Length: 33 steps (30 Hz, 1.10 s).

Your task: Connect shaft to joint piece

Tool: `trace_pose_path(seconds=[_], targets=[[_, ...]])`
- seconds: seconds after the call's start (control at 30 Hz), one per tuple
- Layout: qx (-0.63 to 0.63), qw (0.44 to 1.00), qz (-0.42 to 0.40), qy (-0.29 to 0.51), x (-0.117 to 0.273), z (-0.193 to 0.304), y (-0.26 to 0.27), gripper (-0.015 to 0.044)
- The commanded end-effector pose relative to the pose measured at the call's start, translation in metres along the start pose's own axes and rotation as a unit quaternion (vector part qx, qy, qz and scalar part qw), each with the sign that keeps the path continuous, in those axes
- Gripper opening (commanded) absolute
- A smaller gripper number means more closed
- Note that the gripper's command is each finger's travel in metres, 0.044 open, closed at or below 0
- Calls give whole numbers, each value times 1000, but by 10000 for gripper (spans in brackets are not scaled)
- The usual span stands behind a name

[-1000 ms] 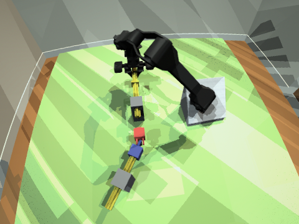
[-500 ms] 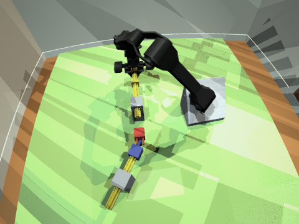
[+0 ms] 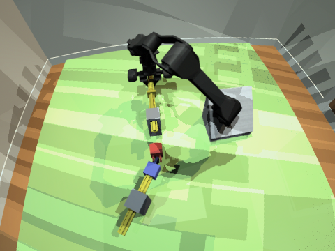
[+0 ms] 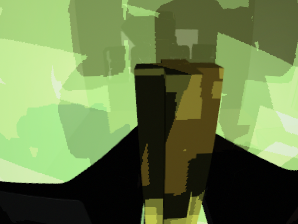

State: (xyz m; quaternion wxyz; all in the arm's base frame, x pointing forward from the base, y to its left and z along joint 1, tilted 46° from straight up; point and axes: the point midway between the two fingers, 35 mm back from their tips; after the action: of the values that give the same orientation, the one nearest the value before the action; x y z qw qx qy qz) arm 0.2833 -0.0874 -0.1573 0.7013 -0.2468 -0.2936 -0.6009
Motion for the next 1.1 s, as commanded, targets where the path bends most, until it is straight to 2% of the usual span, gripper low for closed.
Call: trace_pose_path(seconds=[0.0, 0.17, 0.4, 0.43, 1.07], targets=[[0, 1000, 0, 0, 0, 0, 0, 67], [0, 1000, 2, 0, 0, 0, 0, 67], [0, 1000, 0, 0, 0, 0, 0, 20], [0, 1000, 0, 0, 0, 0, 0, 0], [-2, 1000, 13, 2, -1, 21, 0, 0]])
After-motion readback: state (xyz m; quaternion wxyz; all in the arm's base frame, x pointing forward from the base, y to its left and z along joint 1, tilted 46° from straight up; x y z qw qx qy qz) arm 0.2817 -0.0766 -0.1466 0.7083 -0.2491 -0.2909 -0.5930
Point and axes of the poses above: the point midway between the two fingers, 35 mm back from their tips, its own x axis back along the fingers, its own y axis across the jaws, z = x × y
